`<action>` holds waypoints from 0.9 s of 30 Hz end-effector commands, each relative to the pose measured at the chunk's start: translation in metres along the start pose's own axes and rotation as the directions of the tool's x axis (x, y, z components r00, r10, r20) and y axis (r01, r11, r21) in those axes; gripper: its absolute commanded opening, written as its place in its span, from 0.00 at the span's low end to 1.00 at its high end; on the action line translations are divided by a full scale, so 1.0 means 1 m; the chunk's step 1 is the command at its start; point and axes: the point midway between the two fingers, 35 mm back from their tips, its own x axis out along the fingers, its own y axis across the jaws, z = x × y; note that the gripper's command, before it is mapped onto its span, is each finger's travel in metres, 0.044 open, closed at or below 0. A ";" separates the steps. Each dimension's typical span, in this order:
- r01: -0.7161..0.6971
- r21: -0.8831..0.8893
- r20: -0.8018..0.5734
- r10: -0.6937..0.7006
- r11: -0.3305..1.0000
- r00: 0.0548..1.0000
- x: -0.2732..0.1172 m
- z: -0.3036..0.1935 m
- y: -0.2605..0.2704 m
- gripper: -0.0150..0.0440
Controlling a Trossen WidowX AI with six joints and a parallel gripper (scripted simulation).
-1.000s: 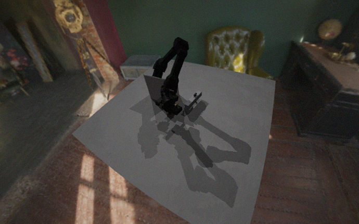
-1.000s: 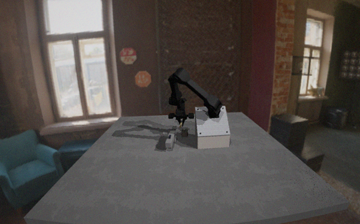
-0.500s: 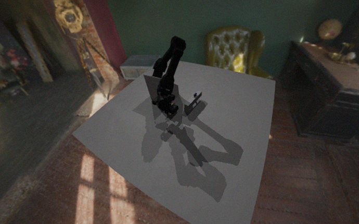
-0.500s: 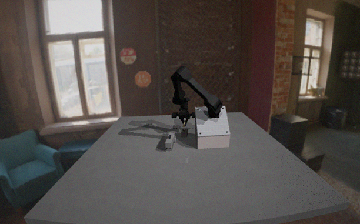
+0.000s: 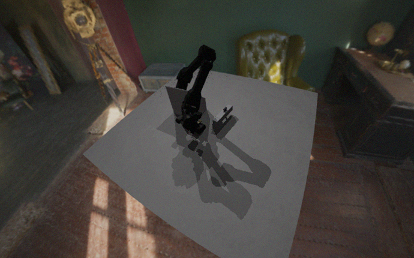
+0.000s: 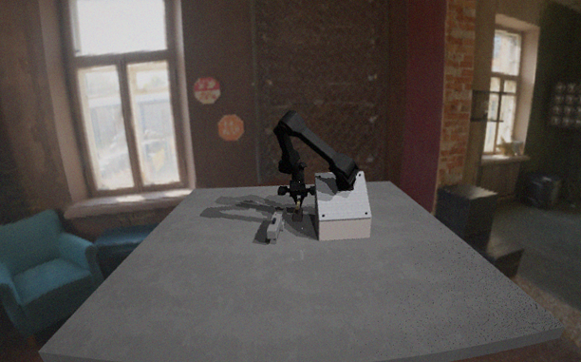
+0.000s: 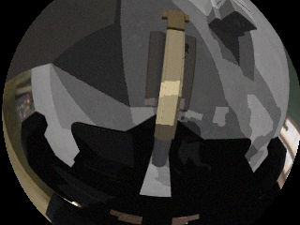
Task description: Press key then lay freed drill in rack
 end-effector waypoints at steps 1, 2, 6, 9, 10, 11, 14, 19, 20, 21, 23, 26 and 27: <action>0.004 0.003 0.002 -0.004 1.000 1.000 0.004 0.000 -0.001 0.25; 0.004 0.003 0.002 -0.004 1.000 1.000 0.004 0.000 0.000 0.25; 0.004 0.003 0.002 -0.004 1.000 1.000 0.009 0.000 0.000 0.25; 0.004 0.003 0.003 -0.004 1.000 1.000 0.012 0.000 -0.001 0.25; 0.004 0.003 0.003 -0.004 1.000 1.000 0.013 0.000 -0.001 0.25; 0.004 0.003 0.003 -0.004 1.000 1.000 0.014 0.000 -0.001 0.25; 0.004 0.003 0.003 -0.004 1.000 1.000 0.018 0.000 0.000 0.25; 0.004 0.003 0.003 -0.004 1.000 1.000 0.023 0.000 -0.001 0.25; 0.004 0.003 0.003 -0.004 1.000 1.000 0.024 0.001 -0.001 0.25; 0.004 0.003 0.003 -0.004 1.000 1.000 0.025 0.001 -0.001 0.25; 0.004 0.003 0.004 -0.004 1.000 1.000 0.027 0.001 -0.001 0.25; 0.003 0.000 0.002 -0.003 1.000 1.000 0.025 0.000 -0.001 0.30; 0.003 0.000 0.002 -0.003 1.000 1.000 0.025 0.000 -0.001 0.34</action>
